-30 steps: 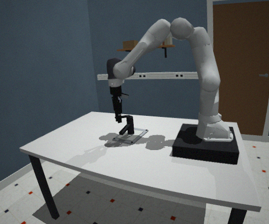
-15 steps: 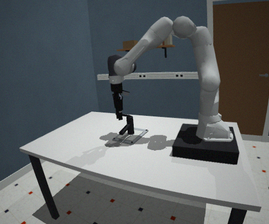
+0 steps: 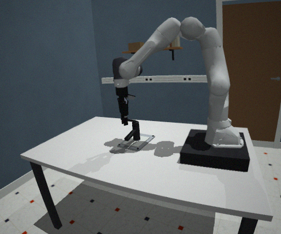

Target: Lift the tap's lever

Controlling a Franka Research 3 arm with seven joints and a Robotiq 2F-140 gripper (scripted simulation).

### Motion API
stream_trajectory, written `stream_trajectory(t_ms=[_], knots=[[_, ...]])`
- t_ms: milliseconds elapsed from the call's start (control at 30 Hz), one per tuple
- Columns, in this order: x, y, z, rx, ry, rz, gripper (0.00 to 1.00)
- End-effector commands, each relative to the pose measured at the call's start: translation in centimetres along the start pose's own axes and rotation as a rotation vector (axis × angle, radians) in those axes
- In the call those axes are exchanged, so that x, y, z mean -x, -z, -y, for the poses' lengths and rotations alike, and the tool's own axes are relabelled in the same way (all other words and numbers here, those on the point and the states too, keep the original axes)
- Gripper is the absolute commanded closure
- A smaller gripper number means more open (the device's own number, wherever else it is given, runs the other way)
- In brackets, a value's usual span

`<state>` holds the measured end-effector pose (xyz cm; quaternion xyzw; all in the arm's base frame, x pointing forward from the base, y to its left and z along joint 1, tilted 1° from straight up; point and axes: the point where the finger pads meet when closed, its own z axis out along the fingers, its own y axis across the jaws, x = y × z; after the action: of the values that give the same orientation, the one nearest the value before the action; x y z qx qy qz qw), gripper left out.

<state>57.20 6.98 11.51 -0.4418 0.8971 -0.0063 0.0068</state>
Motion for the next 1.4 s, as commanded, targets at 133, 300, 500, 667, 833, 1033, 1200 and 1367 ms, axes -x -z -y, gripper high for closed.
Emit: stream_trajectory(t_ms=[133, 300, 500, 667, 833, 1033, 1200, 1367], knots=[[-0.36, 0.42, 0.02, 0.004, 0.0, -0.004, 0.9], [-0.36, 0.42, 0.02, 0.004, 0.0, -0.004, 0.9], [-0.36, 0.42, 0.02, 0.004, 0.0, -0.004, 0.9], [-0.45, 0.55, 0.02, 0.004, 0.0, -0.004, 0.9], [-0.79, 1.01, 0.02, 0.004, 0.0, -0.004, 0.9], [-0.79, 1.01, 0.02, 0.004, 0.0, -0.004, 0.9], [-0.79, 1.01, 0.02, 0.004, 0.0, -0.004, 0.9], [-0.79, 1.01, 0.02, 0.004, 0.0, -0.004, 0.9]])
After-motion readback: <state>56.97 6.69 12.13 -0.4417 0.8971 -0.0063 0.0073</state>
